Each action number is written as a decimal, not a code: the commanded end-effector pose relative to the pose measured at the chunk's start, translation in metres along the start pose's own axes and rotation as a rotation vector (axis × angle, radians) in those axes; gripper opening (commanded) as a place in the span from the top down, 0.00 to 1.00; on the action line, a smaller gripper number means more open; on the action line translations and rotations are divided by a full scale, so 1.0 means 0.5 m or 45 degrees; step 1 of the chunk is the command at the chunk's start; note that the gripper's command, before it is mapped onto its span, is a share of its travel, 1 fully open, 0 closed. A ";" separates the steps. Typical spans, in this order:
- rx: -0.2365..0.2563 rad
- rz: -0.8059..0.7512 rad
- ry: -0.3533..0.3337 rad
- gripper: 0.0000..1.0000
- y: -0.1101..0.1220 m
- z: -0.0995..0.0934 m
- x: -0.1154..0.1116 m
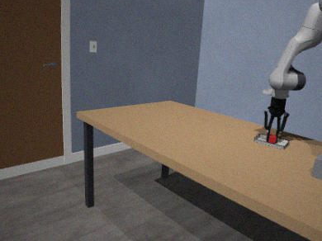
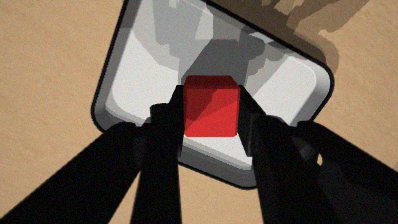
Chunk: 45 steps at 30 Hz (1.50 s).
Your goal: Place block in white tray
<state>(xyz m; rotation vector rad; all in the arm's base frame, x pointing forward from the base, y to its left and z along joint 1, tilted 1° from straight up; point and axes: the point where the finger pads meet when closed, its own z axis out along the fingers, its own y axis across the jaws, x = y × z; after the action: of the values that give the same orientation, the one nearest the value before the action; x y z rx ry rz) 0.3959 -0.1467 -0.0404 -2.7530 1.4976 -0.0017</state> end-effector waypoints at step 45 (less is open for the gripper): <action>0.003 -0.006 0.004 0.57 -0.002 -0.010 0.003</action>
<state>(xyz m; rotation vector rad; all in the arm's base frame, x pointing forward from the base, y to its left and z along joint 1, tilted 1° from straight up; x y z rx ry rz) 0.3964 -0.1475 -0.0388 -2.7555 1.4934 -0.0051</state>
